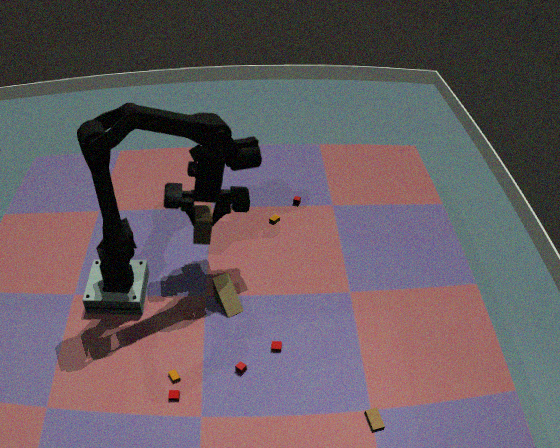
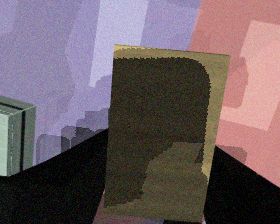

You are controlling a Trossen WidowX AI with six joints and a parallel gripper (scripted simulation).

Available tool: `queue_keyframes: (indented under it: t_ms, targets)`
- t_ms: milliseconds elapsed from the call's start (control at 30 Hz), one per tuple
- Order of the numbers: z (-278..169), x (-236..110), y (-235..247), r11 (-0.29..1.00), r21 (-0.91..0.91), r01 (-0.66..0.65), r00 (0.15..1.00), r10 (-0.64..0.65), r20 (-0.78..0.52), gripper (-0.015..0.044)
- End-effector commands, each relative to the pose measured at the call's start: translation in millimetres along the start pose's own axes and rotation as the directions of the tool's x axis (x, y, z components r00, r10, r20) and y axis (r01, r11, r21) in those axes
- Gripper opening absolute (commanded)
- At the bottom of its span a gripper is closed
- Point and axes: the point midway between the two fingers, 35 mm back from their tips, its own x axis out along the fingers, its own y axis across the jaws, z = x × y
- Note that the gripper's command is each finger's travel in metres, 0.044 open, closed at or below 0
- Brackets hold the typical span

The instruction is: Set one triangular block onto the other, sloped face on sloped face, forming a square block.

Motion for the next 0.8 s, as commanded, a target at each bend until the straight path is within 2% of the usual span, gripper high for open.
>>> queue_keyframes:
  t_ms: [0,300,767]
  targets:
    - [0.0,0.5,2.0,0.987,-0.154,0.038,0.999,-0.034,0.025,0.0]
    - [-0.8,0.5,3.7,0.904,-0.413,0.116,0.993,-0.099,0.061,0.0]
    - [-12.3,-7.8,-6.7,0.903,-0.412,0.119,0.993,-0.105,0.056,0.0]
